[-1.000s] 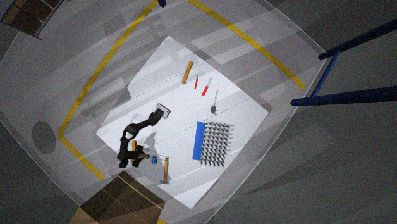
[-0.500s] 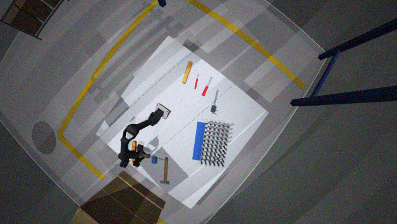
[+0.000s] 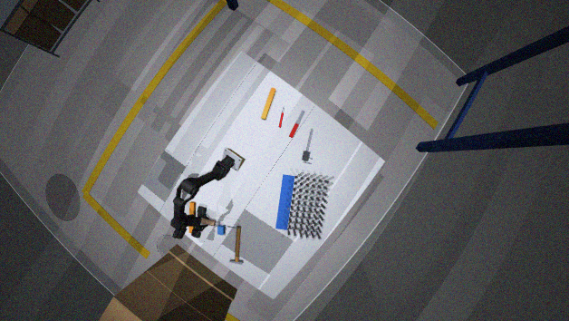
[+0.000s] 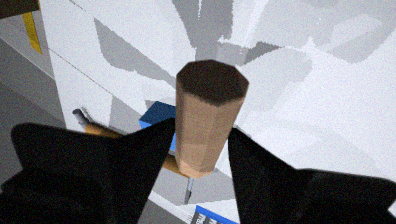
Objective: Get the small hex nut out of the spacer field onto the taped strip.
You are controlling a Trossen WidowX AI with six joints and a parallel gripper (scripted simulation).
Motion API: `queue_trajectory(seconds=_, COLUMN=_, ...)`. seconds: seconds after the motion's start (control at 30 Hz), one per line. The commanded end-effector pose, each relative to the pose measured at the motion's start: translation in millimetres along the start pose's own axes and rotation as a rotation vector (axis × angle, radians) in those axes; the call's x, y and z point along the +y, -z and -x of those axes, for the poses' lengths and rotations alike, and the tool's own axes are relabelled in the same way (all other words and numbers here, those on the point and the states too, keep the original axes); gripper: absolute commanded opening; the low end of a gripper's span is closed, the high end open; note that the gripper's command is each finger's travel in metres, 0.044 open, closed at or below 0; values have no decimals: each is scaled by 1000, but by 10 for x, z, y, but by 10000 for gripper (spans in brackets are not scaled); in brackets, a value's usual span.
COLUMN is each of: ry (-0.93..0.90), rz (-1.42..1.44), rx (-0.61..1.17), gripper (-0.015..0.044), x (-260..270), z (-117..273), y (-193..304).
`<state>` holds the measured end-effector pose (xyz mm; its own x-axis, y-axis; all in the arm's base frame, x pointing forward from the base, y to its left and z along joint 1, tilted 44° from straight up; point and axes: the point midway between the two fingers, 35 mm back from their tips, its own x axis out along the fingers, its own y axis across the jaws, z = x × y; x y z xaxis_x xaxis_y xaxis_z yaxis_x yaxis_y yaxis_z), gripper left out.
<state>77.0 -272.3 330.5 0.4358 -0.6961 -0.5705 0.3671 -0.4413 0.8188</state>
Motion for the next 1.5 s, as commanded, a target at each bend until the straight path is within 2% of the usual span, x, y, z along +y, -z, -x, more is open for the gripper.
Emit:
queue_trajectory(seconds=0.0, ry=1, rz=2, rx=9, gripper=0, x=-24, z=-41, y=0)
queue_trajectory(seconds=1.47, ry=1, rz=2, rx=9, gripper=0, x=-183, z=-311, y=-107)
